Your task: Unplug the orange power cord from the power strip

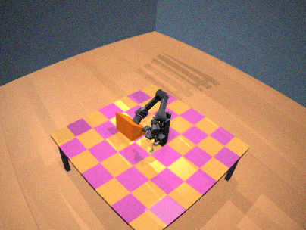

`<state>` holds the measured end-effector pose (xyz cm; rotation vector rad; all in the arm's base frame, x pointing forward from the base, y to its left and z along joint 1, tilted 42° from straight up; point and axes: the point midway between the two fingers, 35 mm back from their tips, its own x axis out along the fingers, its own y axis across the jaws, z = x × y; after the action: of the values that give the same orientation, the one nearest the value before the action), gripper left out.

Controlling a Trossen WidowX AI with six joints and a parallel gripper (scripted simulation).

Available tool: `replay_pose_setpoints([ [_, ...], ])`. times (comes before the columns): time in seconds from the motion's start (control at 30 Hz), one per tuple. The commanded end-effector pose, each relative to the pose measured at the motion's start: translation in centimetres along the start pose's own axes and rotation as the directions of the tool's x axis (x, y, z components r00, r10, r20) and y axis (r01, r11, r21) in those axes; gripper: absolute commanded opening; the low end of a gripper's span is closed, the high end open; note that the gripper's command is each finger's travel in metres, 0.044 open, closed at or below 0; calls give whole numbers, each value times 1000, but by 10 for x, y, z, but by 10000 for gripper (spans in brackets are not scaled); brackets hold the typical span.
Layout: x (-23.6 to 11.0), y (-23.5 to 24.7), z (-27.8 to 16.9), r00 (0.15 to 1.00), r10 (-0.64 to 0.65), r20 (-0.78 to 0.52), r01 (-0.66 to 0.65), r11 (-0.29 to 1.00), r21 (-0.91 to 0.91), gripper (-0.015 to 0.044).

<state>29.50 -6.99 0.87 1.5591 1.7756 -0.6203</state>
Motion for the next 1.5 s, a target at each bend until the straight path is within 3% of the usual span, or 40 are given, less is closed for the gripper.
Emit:
replay_pose_setpoints([
  [0.0, 0, 0, -4, 1000, -4, 0, 4, 1000, 8, 160],
  [0.7, 0, -2, -38, 1000, -5, -3, 5, 1000, 8, 160],
  [1.3, 12, -2, -39, 1000, -4, -3, 4, 1000, 8, 160],
  [1.47, 10, -2, -39, 1000, -6, -1, 6, 1000, 3, 48],
])
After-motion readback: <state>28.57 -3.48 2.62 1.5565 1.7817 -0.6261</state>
